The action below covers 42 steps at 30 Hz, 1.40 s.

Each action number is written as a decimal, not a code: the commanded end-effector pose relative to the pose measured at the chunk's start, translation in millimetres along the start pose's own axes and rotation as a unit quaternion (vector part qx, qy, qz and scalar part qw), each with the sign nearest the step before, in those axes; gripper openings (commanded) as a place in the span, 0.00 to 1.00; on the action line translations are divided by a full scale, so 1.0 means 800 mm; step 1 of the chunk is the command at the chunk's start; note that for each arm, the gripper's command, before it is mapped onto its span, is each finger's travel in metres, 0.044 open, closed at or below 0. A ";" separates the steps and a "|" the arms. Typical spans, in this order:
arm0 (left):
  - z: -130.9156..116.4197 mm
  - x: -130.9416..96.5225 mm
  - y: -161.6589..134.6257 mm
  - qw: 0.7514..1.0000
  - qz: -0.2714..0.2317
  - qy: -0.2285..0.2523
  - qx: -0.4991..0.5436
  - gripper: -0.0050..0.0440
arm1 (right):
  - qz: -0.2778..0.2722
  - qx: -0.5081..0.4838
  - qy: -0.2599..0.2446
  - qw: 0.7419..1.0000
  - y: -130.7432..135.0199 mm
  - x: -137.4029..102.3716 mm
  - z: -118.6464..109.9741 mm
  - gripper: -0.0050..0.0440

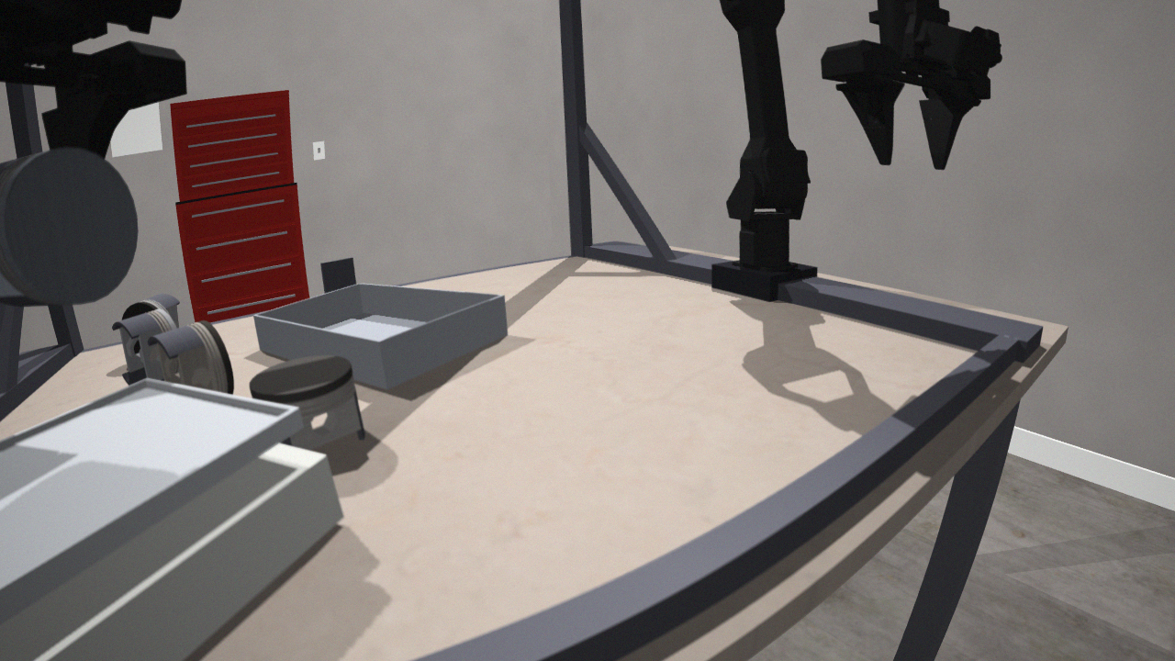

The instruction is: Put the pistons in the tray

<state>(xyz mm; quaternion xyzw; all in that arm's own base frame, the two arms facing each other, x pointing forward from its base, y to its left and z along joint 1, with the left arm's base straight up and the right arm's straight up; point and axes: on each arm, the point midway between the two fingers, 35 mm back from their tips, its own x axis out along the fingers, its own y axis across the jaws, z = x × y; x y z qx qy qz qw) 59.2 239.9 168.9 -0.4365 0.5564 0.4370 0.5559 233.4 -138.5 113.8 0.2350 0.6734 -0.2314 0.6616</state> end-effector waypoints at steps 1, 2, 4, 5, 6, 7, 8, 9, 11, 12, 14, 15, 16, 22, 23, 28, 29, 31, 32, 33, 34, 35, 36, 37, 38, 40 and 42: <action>0.005 -0.006 0.000 1.000 -0.001 -0.009 0.001 0.92 | 0.005 0.000 -0.018 1.000 -0.023 -0.016 0.020 0.43; 0.005 -0.006 0.000 1.000 -0.001 -0.009 0.001 0.92 | 0.004 0.000 -0.018 1.000 -0.030 -0.017 0.023 0.43; 0.005 -0.006 0.000 1.000 -0.001 -0.009 0.001 0.92 | 0.003 0.000 -0.018 1.000 -0.041 -0.018 0.029 0.43; 0.005 -0.006 0.000 1.000 -0.001 -0.009 0.001 0.92 | 0.003 0.000 -0.018 1.000 -0.047 -0.019 0.031 0.43; 0.005 -0.006 0.000 1.000 -0.001 -0.009 0.001 0.92 | 0.002 0.000 -0.018 1.000 -0.047 -0.019 0.032 0.43; 0.005 -0.006 0.000 1.000 -0.001 -0.009 0.001 0.92 | 0.002 0.000 -0.018 1.000 -0.047 -0.018 0.032 0.43; 0.005 -0.006 0.000 1.000 -0.001 -0.009 0.001 0.92 | 0.002 0.013 -0.018 1.000 -0.050 -0.018 0.037 0.43; 0.005 -0.006 0.000 1.000 -0.001 -0.009 0.001 0.92 | 0.004 0.021 -0.018 1.000 -0.052 -0.019 0.043 0.43; 0.005 -0.006 0.000 1.000 -0.001 -0.009 0.001 0.92 | 0.004 0.020 -0.018 1.000 -0.055 -0.019 0.049 0.43; 0.005 -0.006 0.000 1.000 -0.001 -0.009 0.001 0.92 | 0.004 0.020 -0.018 1.000 -0.055 -0.019 0.049 0.43; 0.005 -0.006 0.000 1.000 -0.001 -0.009 0.001 0.92 | 0.004 0.020 -0.019 1.000 -0.060 -0.019 0.060 0.43; 0.005 -0.006 0.000 1.000 -0.001 -0.009 0.001 0.92 | 0.003 0.020 -0.019 1.000 -0.062 -0.019 0.066 0.43; 0.005 -0.006 0.000 1.000 -0.001 -0.009 0.001 0.92 | 0.003 0.020 -0.019 1.000 -0.063 -0.019 0.068 0.43; 0.005 -0.006 0.000 1.000 -0.001 -0.009 0.001 0.92 | 0.007 -0.047 -0.016 0.999 -0.063 -0.019 0.068 0.43; 0.005 -0.006 0.000 1.000 -0.001 -0.009 0.001 0.92 | 0.007 -0.060 -0.015 0.998 -0.063 -0.018 0.068 0.43; 0.005 -0.006 0.000 1.000 -0.001 -0.009 0.001 0.92 | 0.010 -0.113 -0.013 0.993 -0.063 -0.019 0.068 0.43; 0.005 -0.006 0.000 1.000 -0.001 -0.009 0.001 0.92 | 0.010 -0.113 -0.013 0.993 -0.063 -0.019 0.068 0.43; 0.005 -0.006 0.000 1.000 -0.001 -0.009 0.001 0.92 | 0.010 -0.140 -0.015 0.990 -0.062 -0.021 0.067 0.43; 0.005 -0.006 0.000 1.000 -0.001 -0.009 0.001 0.92 | 0.011 -0.153 -0.012 0.988 -0.063 -0.019 0.068 0.43; 0.005 -0.006 0.000 1.000 -0.001 -0.009 0.001 0.92 | 0.012 -0.166 -0.010 0.986 -0.063 -0.018 0.068 0.43; 0.005 -0.006 0.000 1.000 -0.001 -0.009 0.001 0.92 | 0.012 -0.179 -0.010 0.984 -0.063 -0.018 0.068 0.43; 0.005 -0.006 0.000 1.000 -0.001 -0.009 0.001 0.92 | 0.013 -0.192 -0.009 0.981 -0.063 -0.018 0.068 0.43; 0.005 -0.006 0.000 1.000 -0.001 -0.009 0.001 0.92 | 0.013 -0.205 -0.008 0.979 -0.063 -0.018 0.068 0.43; 0.005 -0.006 0.000 1.000 -0.001 -0.009 0.001 0.92 | 0.014 -0.218 -0.008 0.976 -0.063 -0.018 0.068 0.43; 0.005 -0.006 0.000 1.000 -0.001 -0.009 0.001 0.92 | 0.015 -0.231 -0.007 0.973 -0.063 -0.018 0.068 0.43; 0.005 -0.006 0.000 1.000 -0.001 -0.009 0.001 0.92 | 0.015 -0.257 -0.007 0.966 -0.063 -0.019 0.068 0.43; 0.005 -0.006 0.000 1.000 -0.001 -0.009 0.001 0.92 | 0.016 -0.283 -0.005 0.959 -0.062 -0.019 0.068 0.43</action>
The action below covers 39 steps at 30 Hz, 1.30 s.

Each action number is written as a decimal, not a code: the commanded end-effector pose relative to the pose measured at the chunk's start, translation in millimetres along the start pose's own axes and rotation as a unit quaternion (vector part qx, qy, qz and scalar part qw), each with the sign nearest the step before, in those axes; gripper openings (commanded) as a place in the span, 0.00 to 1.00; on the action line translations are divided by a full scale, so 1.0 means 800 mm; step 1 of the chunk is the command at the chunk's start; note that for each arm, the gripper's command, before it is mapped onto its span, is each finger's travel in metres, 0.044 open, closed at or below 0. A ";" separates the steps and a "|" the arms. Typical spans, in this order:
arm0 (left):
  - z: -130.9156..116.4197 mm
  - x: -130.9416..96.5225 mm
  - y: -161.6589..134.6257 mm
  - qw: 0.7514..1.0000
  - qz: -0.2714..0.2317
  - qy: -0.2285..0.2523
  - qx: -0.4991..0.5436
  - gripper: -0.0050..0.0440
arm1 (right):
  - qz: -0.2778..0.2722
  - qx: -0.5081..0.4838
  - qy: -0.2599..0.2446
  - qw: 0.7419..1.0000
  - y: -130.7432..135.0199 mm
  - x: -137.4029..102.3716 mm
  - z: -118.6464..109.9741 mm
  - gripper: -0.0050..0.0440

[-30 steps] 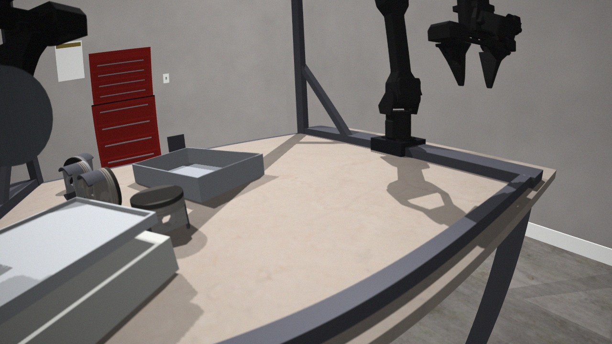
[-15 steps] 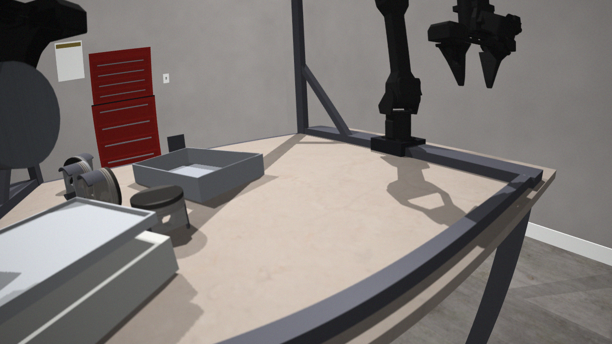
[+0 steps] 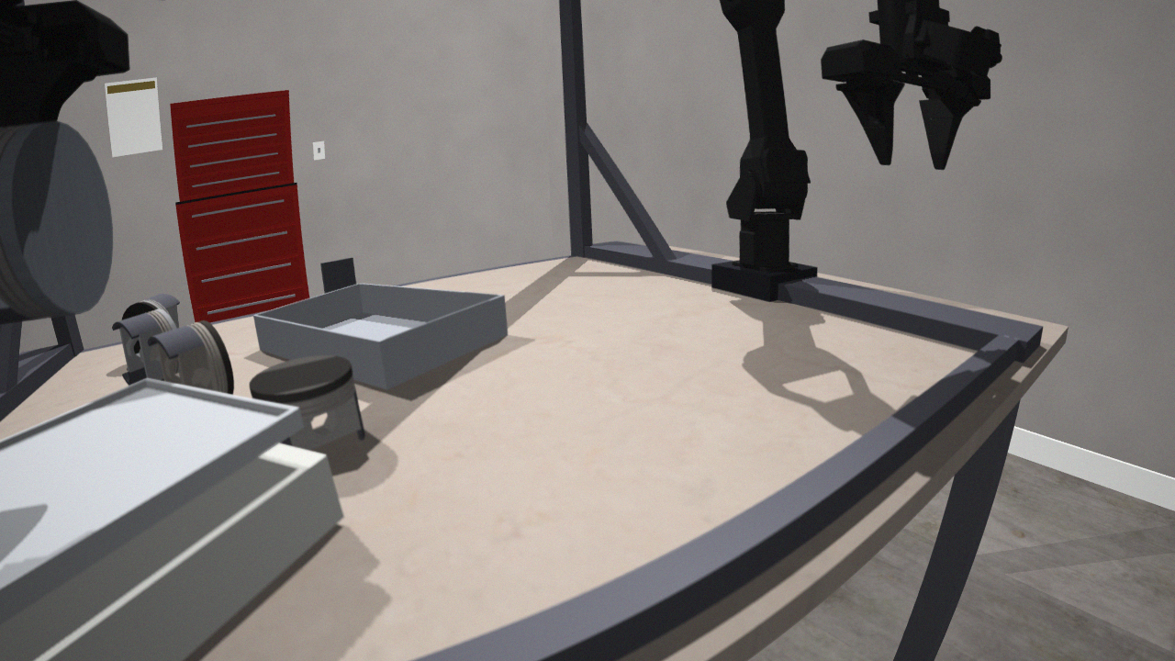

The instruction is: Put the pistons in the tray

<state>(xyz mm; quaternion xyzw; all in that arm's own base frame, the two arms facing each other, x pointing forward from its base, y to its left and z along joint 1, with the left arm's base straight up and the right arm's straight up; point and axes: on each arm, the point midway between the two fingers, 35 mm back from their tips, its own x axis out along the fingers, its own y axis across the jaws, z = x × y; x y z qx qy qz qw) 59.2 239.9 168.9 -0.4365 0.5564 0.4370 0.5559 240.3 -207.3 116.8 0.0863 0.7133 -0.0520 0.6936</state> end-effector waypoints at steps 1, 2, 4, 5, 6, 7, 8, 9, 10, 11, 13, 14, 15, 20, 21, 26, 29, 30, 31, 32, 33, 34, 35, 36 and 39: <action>0.005 -0.006 0.000 1.000 -0.001 -0.009 0.001 0.92 | -0.004 -0.062 -0.015 0.998 -0.003 -0.014 0.006 0.43; 0.005 -0.006 0.000 1.000 -0.001 -0.009 0.001 0.92 | -0.003 -0.075 -0.014 0.997 -0.003 -0.014 0.006 0.43; 0.005 -0.006 0.000 1.000 -0.001 -0.009 0.001 0.92 | -0.003 -0.075 -0.014 0.997 -0.003 -0.014 0.006 0.43; 0.005 -0.006 0.000 1.000 -0.001 -0.009 0.001 0.92 | -0.005 -0.089 -0.017 0.996 -0.003 -0.017 0.006 0.43; 0.005 -0.006 0.000 1.000 -0.001 -0.009 0.001 0.92 | -0.003 -0.102 -0.014 0.995 -0.003 -0.015 0.006 0.43; 0.005 -0.006 0.000 1.000 -0.001 -0.009 0.001 0.92 | -0.002 -0.115 -0.012 0.993 -0.003 -0.014 0.006 0.43; 0.005 -0.006 0.000 1.000 -0.001 -0.009 0.001 0.92 | -0.001 -0.128 -0.011 0.992 -0.003 -0.014 0.006 0.43; 0.005 -0.006 0.000 1.000 -0.001 -0.009 0.001 0.92 | -0.001 -0.142 -0.010 0.990 -0.003 -0.014 0.006 0.43; 0.005 -0.006 0.000 1.000 -0.001 -0.009 0.001 0.92 | 0.000 -0.155 -0.009 0.988 -0.003 -0.014 0.006 0.43; 0.005 -0.006 0.000 1.000 -0.001 -0.009 0.001 0.92 | 0.001 -0.168 -0.009 0.986 -0.003 -0.014 0.006 0.43; 0.005 -0.006 0.000 1.000 -0.001 -0.009 0.001 0.92 | 0.002 -0.194 -0.007 0.981 -0.003 -0.014 0.006 0.43; 0.005 -0.006 0.000 1.000 -0.001 -0.009 0.001 0.92 | 0.002 -0.207 -0.006 0.978 -0.003 -0.014 0.006 0.43; 0.005 -0.006 0.000 1.000 -0.001 -0.009 0.001 0.92 | 0.003 -0.220 -0.005 0.975 -0.003 -0.014 0.006 0.43; 0.005 -0.006 0.000 1.000 -0.001 -0.009 0.001 0.92 | 0.004 -0.272 -0.002 0.962 -0.003 -0.014 0.006 0.43; 0.005 -0.006 0.000 1.000 -0.001 -0.009 0.001 0.92 | 0.004 -0.272 -0.002 0.962 -0.003 -0.014 0.006 0.43; 0.005 -0.006 0.000 1.000 -0.001 -0.009 0.001 0.92 | 0.006 -0.336 0.004 0.942 -0.003 -0.014 0.006 0.43; 0.005 -0.006 0.000 1.000 -0.001 -0.009 0.001 0.92 | 0.008 -0.374 0.006 0.927 -0.003 -0.013 0.006 0.43; 0.005 -0.006 0.000 1.000 -0.001 -0.009 0.001 0.92 | 0.009 -0.386 0.007 0.922 -0.003 -0.013 0.006 0.43; 0.005 -0.006 0.000 1.000 -0.001 -0.009 0.001 0.92 | 0.008 -0.398 0.007 0.917 -0.003 -0.014 0.006 0.43; 0.005 -0.006 0.000 1.000 -0.001 -0.009 0.001 0.92 | 0.009 -0.411 0.008 0.912 -0.003 -0.014 0.006 0.43; 0.005 -0.006 0.000 1.000 -0.001 -0.009 0.001 0.92 | 0.009 -0.423 0.009 0.906 -0.003 -0.014 0.006 0.43; 0.005 -0.006 0.000 1.000 -0.001 -0.009 0.001 0.92 | 0.010 -0.435 0.010 0.901 -0.003 -0.014 0.006 0.43; 0.005 -0.006 0.000 1.000 -0.001 -0.009 0.001 0.92 | 0.011 -0.447 0.011 0.895 -0.003 -0.014 0.006 0.43; 0.005 -0.006 0.000 1.000 -0.001 -0.009 0.001 0.92 | 0.012 -0.458 0.012 0.889 -0.003 -0.013 0.006 0.43; 0.005 -0.006 0.000 1.000 -0.001 -0.009 0.001 0.92 | 0.008 -0.470 0.009 0.883 -0.002 -0.018 0.006 0.43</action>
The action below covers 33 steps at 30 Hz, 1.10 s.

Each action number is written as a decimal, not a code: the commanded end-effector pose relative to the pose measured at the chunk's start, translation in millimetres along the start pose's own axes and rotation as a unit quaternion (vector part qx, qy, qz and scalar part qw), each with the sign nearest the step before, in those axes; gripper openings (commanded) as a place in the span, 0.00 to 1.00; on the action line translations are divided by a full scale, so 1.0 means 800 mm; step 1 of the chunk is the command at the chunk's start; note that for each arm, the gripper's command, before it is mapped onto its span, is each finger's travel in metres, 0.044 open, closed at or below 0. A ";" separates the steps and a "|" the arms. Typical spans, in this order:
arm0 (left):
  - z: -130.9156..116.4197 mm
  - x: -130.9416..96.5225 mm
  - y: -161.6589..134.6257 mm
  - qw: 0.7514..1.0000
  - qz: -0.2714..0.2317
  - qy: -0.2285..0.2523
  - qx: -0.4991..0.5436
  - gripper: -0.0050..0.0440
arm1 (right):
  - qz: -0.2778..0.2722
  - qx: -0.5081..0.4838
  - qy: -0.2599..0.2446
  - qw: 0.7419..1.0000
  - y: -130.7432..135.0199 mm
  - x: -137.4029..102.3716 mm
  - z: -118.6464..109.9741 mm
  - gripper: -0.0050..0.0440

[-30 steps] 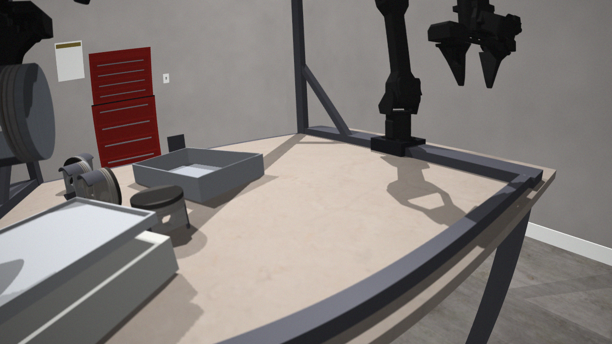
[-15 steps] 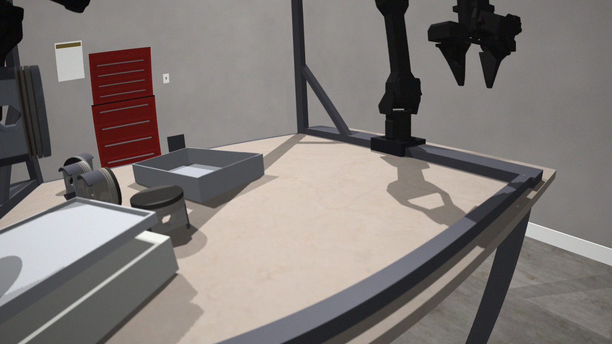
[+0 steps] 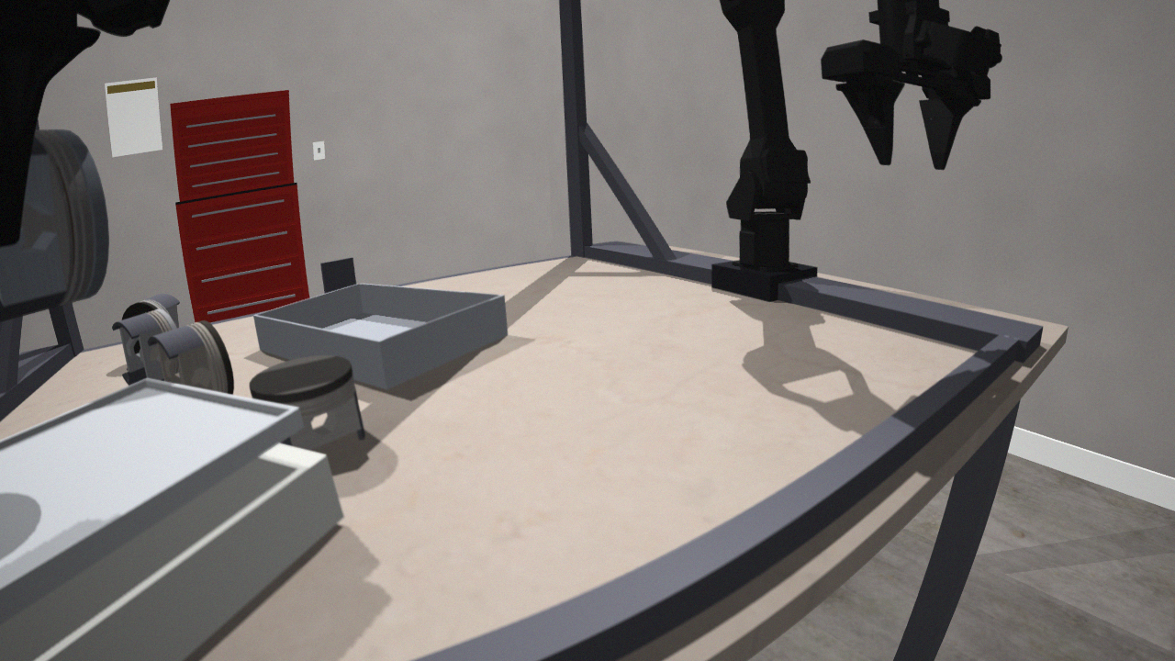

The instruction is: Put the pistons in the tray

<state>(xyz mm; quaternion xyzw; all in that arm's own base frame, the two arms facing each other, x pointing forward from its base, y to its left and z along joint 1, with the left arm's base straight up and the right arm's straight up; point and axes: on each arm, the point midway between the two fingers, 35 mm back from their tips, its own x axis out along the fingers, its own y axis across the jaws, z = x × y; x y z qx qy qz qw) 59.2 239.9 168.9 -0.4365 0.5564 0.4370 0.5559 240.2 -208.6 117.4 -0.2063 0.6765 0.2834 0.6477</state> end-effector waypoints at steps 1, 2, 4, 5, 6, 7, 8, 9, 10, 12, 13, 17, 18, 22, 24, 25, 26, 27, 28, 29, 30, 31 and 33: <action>0.005 -0.006 0.000 1.000 -0.001 -0.009 0.001 0.92 | -0.017 -0.051 -0.001 0.999 -0.004 -0.015 0.003 0.43; 0.005 -0.006 0.000 1.000 -0.001 -0.009 0.001 0.92 | -0.015 -0.064 0.001 0.998 -0.005 -0.014 0.003 0.43; 0.005 -0.006 0.000 1.000 -0.001 -0.009 0.001 0.92 | -0.012 -0.091 0.003 0.996 -0.005 -0.013 0.003 0.43; 0.005 -0.006 0.000 1.000 -0.001 -0.009 0.001 0.92 | -0.012 -0.099 0.003 0.995 -0.005 -0.013 0.002 0.43; 0.005 -0.006 0.000 1.000 -0.001 -0.009 0.001 0.92 | -0.013 -0.099 0.002 0.995 -0.003 -0.012 0.003 0.43; 0.005 -0.006 0.000 1.000 -0.001 -0.009 0.001 0.92 | -0.008 -0.099 0.002 0.995 0.000 -0.006 0.002 0.43; 0.005 -0.006 0.000 1.000 -0.001 -0.009 0.001 0.92 | -0.009 -0.099 0.002 0.995 0.000 -0.004 0.002 0.43; 0.005 -0.006 0.000 1.000 -0.001 -0.009 0.001 0.92 | -0.009 -0.099 0.002 0.995 0.000 -0.002 0.002 0.43; 0.005 -0.006 0.000 1.000 -0.001 -0.009 0.001 0.92 | -0.008 -0.099 0.002 0.995 0.000 0.000 0.002 0.43; 0.005 -0.006 0.000 1.000 -0.001 -0.009 0.001 0.92 | -0.008 -0.099 0.002 0.995 0.000 0.005 0.002 0.43; 0.005 -0.006 0.000 1.000 -0.001 -0.009 0.001 0.92 | -0.008 -0.099 0.002 0.995 0.000 0.007 0.002 0.43; 0.005 -0.006 0.000 1.000 -0.001 -0.009 0.001 0.92 | -0.007 -0.099 0.002 0.995 0.000 0.012 0.002 0.43; 0.005 -0.006 0.000 1.000 -0.001 -0.009 0.001 0.92 | -0.006 -0.098 0.002 0.995 0.000 0.014 0.002 0.43; 0.005 -0.006 0.000 1.000 -0.001 -0.009 0.001 0.92 | -0.004 -0.098 0.002 0.995 -0.001 0.024 0.002 0.43; 0.005 -0.006 0.000 1.000 -0.001 -0.009 0.001 0.92 | -0.006 -0.098 0.002 0.995 -0.001 0.027 0.002 0.43; 0.005 -0.006 0.000 1.000 -0.001 -0.009 0.001 0.92 | -0.006 -0.097 0.002 0.995 -0.001 0.029 0.002 0.43; 0.005 -0.006 0.000 1.000 -0.001 -0.009 0.001 0.92 | -0.006 -0.097 0.002 0.995 -0.001 0.031 0.002 0.43; 0.005 -0.006 0.000 1.000 -0.001 -0.009 0.001 0.92 | -0.005 -0.097 0.002 0.995 -0.001 0.034 0.002 0.43; 0.005 -0.006 0.000 1.000 -0.001 -0.009 0.001 0.92 | -0.005 -0.097 0.002 0.995 -0.001 0.036 0.002 0.43; 0.005 -0.006 0.000 1.000 -0.001 -0.009 0.001 0.92 | -0.004 -0.097 0.002 0.995 -0.001 0.039 0.002 0.43; 0.005 -0.006 0.000 1.000 -0.001 -0.009 0.001 0.92 | -0.004 -0.097 0.002 0.995 -0.001 0.041 0.002 0.43; 0.005 -0.006 0.000 1.000 -0.001 -0.009 0.001 0.92 | -0.004 -0.097 0.002 0.995 -0.001 0.043 0.002 0.43; 0.005 -0.006 0.000 1.000 -0.001 -0.009 0.001 0.92 | -0.004 -0.097 0.002 0.995 -0.001 0.043 0.002 0.43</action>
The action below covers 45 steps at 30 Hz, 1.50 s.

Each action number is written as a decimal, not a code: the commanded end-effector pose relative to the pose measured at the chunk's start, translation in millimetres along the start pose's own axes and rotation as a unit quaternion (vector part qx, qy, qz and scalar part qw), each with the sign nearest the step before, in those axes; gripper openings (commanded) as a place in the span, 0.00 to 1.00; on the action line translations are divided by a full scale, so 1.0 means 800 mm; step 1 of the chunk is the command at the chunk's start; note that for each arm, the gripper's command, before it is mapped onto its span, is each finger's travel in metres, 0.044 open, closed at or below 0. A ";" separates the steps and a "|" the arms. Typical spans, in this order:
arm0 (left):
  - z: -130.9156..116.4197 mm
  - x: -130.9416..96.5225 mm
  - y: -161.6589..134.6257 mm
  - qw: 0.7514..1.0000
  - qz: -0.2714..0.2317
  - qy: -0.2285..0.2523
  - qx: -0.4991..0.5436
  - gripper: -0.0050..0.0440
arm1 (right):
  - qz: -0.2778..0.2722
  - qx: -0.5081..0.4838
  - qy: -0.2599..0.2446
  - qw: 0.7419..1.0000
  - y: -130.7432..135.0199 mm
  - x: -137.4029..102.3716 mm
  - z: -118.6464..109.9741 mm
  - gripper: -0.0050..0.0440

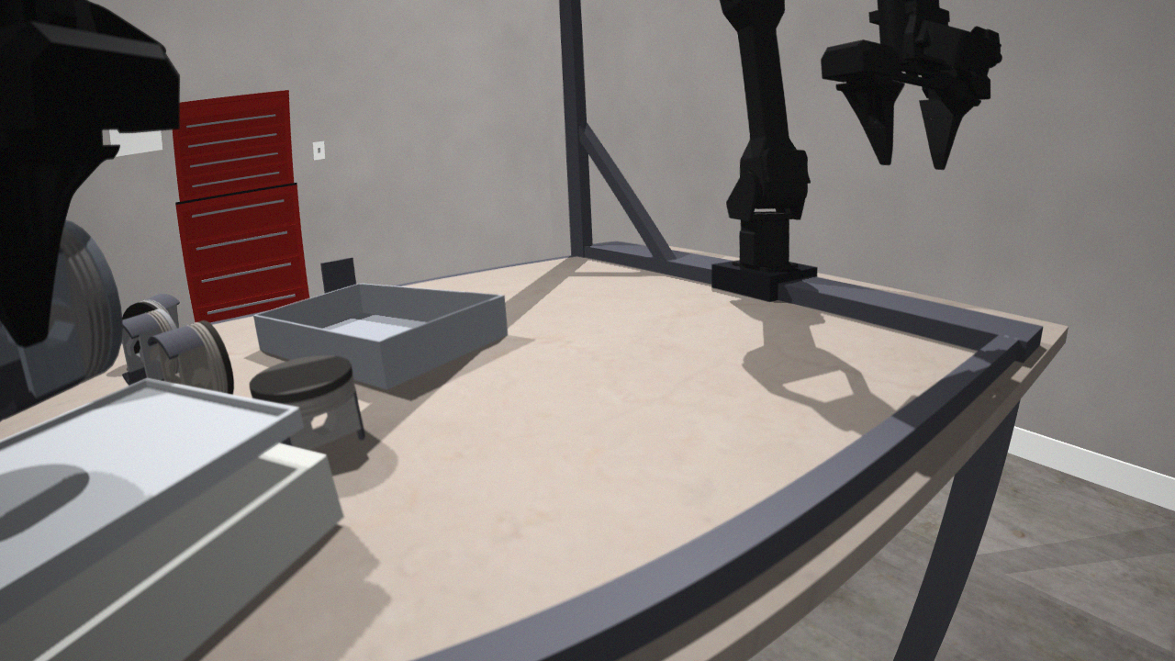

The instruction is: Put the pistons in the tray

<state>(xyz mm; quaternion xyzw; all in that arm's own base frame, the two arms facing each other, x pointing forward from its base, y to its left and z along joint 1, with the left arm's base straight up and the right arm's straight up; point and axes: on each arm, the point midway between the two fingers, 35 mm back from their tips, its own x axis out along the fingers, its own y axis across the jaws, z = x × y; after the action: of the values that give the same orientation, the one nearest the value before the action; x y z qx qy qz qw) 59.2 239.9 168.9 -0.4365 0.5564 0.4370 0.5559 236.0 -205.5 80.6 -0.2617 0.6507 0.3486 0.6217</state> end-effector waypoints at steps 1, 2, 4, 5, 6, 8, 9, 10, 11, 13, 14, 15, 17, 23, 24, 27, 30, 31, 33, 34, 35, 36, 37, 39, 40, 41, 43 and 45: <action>0.005 -0.006 0.000 1.000 -0.001 -0.009 0.001 0.92 | -0.017 -0.005 0.000 1.000 -0.002 -0.006 0.003 0.43; 0.005 -0.006 0.000 1.000 -0.001 -0.009 0.001 0.92 | -0.016 -0.004 0.000 1.000 -0.002 -0.003 0.003 0.43; 0.005 -0.006 0.000 1.000 -0.001 -0.009 0.001 0.92 | -0.012 -0.004 0.000 1.000 -0.003 0.004 0.003 0.43; 0.005 -0.006 0.000 1.000 -0.001 -0.009 0.001 0.92 | -0.009 -0.004 0.000 1.000 -0.003 0.008 0.003 0.43; 0.005 -0.006 0.000 1.000 -0.001 -0.009 0.001 0.92 | -0.009 -0.004 0.000 1.000 -0.003 0.010 0.003 0.43; 0.005 -0.006 0.000 1.000 -0.001 -0.009 0.001 0.92 | -0.009 -0.004 0.000 1.000 -0.003 0.014 0.003 0.43; 0.005 -0.006 0.000 1.000 -0.001 -0.009 0.001 0.92 | -0.011 -0.004 0.000 1.000 -0.003 0.015 0.003 0.43; 0.005 -0.006 0.000 1.000 -0.001 -0.009 0.001 0.92 | -0.012 -0.004 0.000 1.000 -0.003 0.016 0.003 0.43; 0.005 -0.006 0.000 1.000 -0.001 -0.009 0.001 0.92 | -0.013 -0.004 0.000 1.000 -0.003 0.018 0.003 0.43; 0.005 -0.006 0.000 1.000 -0.001 -0.009 0.001 0.92 | -0.010 -0.004 0.000 1.000 -0.003 0.024 0.003 0.43; 0.005 -0.006 0.000 1.000 -0.001 -0.009 0.001 0.92 | -0.009 -0.004 0.000 1.000 -0.003 0.027 0.003 0.43; 0.005 -0.006 0.000 1.000 -0.001 -0.009 0.001 0.92 | -0.009 -0.004 0.000 1.000 -0.003 0.029 0.003 0.43; 0.005 -0.006 0.000 1.000 -0.001 -0.009 0.001 0.92 | -0.009 -0.004 0.000 1.000 -0.003 0.029 0.003 0.43; 0.005 -0.006 0.000 1.000 -0.001 -0.009 0.001 0.92 | -0.013 -0.004 0.000 1.000 -0.004 0.032 0.003 0.43; 0.005 -0.006 0.000 1.000 -0.001 -0.009 0.001 0.92 | -0.020 -0.003 0.001 1.000 -0.007 0.026 0.002 0.43; 0.005 -0.006 0.000 1.000 -0.001 -0.009 0.001 0.92 | -0.014 -0.004 0.000 1.000 -0.005 0.032 0.003 0.43; 0.005 -0.006 0.000 1.000 -0.001 -0.009 0.001 0.92 | -0.020 -0.003 0.001 1.000 -0.007 0.027 0.002 0.43; 0.005 -0.006 0.000 1.000 -0.001 -0.009 0.001 0.92 | -0.016 -0.004 0.000 1.000 -0.006 0.031 0.002 0.43; 0.005 -0.006 0.000 1.000 -0.001 -0.009 0.001 0.92 | -0.016 -0.004 0.000 1.000 -0.006 0.031 0.002 0.43; 0.005 -0.006 0.000 1.000 -0.001 -0.009 0.001 0.92 | -0.016 -0.004 0.000 1.000 -0.006 0.031 0.002 0.43; 0.005 -0.006 0.000 1.000 -0.001 -0.009 0.001 0.92 | -0.015 -0.004 0.000 1.000 -0.006 0.032 0.002 0.43; 0.005 -0.006 0.000 1.000 -0.001 -0.009 0.001 0.92 | -0.014 -0.004 0.000 1.000 -0.005 0.033 0.002 0.43; 0.005 -0.006 0.000 1.000 -0.001 -0.009 0.001 0.92 | -0.014 -0.004 0.000 1.000 -0.005 0.033 0.002 0.43; 0.005 -0.006 0.000 1.000 -0.001 -0.009 0.001 0.92 | -0.015 -0.004 0.000 1.000 -0.006 0.033 0.002 0.43; 0.005 -0.006 0.000 1.000 -0.001 -0.009 0.001 0.92 | -0.015 -0.004 0.000 1.000 -0.006 0.033 0.002 0.43; 0.005 -0.006 0.000 1.000 -0.001 -0.009 0.001 0.92 | -0.016 -0.004 0.000 1.000 -0.006 0.033 0.002 0.43; 0.005 -0.006 0.000 1.000 -0.001 -0.009 0.001 0.92 | -0.016 -0.004 0.000 1.000 -0.006 0.034 0.002 0.43; 0.005 -0.006 0.000 1.000 -0.001 -0.009 0.001 0.92 | -0.015 -0.004 0.000 1.000 -0.006 0.035 0.002 0.43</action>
<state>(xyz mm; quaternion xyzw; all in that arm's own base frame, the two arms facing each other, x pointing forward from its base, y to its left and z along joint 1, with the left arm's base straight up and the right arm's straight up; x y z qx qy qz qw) 59.2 239.9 168.9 -0.4365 0.5564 0.4370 0.5559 234.6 -203.9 48.0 -0.2650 0.6495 0.3461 0.6230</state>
